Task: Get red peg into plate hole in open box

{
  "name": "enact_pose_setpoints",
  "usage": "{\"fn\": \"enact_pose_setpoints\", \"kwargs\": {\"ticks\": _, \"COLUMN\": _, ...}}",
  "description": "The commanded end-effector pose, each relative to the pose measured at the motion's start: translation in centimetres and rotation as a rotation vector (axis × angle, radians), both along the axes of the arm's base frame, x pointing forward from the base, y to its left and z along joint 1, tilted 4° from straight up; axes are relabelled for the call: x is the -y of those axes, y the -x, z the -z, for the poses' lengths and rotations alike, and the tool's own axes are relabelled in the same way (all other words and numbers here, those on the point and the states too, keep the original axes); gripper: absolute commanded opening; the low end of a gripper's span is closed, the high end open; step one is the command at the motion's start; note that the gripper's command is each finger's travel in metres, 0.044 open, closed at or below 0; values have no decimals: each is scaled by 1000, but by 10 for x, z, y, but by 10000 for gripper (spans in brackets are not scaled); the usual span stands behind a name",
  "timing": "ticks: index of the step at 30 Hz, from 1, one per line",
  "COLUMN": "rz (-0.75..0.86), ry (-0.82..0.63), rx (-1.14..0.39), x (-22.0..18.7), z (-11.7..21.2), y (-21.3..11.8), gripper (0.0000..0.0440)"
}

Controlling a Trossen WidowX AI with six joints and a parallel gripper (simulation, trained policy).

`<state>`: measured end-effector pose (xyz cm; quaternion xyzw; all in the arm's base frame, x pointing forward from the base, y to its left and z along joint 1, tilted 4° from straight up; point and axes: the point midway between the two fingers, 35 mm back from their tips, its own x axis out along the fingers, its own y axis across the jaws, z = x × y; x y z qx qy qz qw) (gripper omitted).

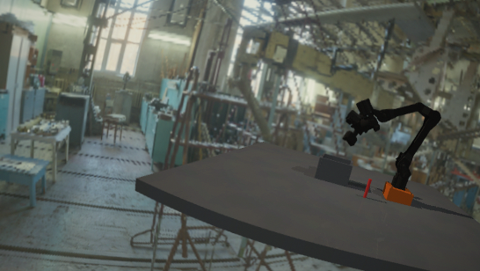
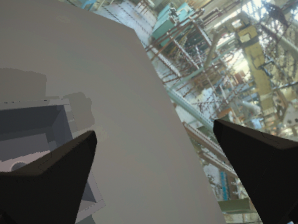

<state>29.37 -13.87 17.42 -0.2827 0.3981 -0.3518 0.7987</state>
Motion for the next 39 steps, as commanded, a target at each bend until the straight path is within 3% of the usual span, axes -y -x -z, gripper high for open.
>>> {"fn": "enact_pose_setpoints", "kwargs": {"ticks": 1, "rz": -33, "ry": -114, "rx": 79, "x": -30, "z": 0, "y": -9, "gripper": 440}}
{"fn": "enact_pose_setpoints", "kwargs": {"ticks": 11, "rz": -38, "ry": -438, "rx": 155, "x": -108, "z": 17, "y": -3, "gripper": 440}}
{"fn": "enact_pose_setpoints", "kwargs": {"ticks": 21, "rz": 110, "ry": -723, "rx": 81, "x": -170, "z": 46, "y": 40, "gripper": 440}}
{"fn": "enact_pose_setpoints", "kwargs": {"ticks": 30, "rz": 316, "ry": -845, "rx": -25, "x": -200, "z": 71, "y": 83, "gripper": 440}}
{"fn": "enact_pose_setpoints", "kwargs": {"ticks": 39, "rz": 483, "ry": -895, "rx": -69, "x": -215, "z": 98, "y": 103, "gripper": 440}}
